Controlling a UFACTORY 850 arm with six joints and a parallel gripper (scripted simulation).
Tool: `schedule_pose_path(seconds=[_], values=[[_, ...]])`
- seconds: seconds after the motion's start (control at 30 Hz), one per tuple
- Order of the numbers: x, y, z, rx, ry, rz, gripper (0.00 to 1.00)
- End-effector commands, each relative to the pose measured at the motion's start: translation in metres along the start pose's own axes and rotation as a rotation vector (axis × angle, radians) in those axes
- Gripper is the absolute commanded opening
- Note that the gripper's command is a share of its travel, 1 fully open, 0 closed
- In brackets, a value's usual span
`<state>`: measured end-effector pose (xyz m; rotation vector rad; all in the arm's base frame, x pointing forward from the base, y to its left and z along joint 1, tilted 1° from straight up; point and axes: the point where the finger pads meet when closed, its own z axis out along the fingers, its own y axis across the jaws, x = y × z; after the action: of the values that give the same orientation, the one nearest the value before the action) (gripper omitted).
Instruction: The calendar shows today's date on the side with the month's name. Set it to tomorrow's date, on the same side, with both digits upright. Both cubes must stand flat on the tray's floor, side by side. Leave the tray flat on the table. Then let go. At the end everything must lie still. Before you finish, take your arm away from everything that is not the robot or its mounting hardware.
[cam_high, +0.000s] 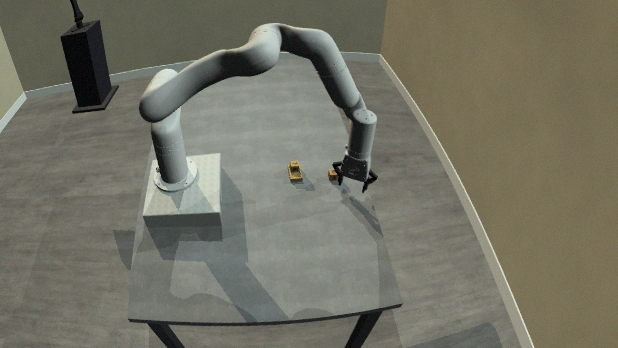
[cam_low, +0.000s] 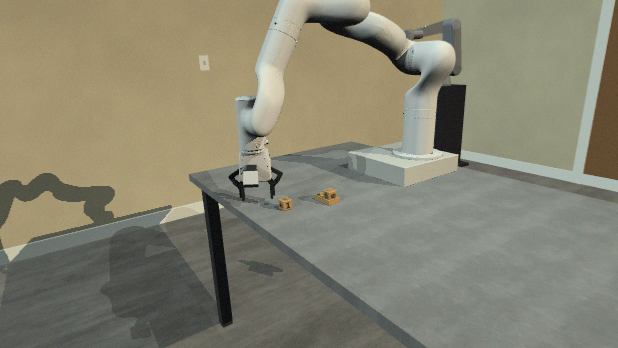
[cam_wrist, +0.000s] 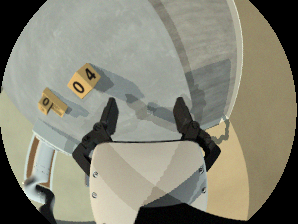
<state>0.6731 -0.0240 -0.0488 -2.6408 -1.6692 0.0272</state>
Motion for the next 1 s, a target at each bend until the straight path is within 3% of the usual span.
schedule_pose_path(seconds=[0.0, 0.33, 0.73, 0.97], values=[[0.000, 0.001, -0.001, -0.002, 0.001, 0.000, 1.00], [0.000, 0.001, -0.005, -0.002, 0.001, 0.000, 1.00], [0.000, 0.001, -0.052, -0.002, 0.001, 0.000, 1.00], [0.000, 0.001, -0.061, -0.002, 0.001, 0.000, 1.00]])
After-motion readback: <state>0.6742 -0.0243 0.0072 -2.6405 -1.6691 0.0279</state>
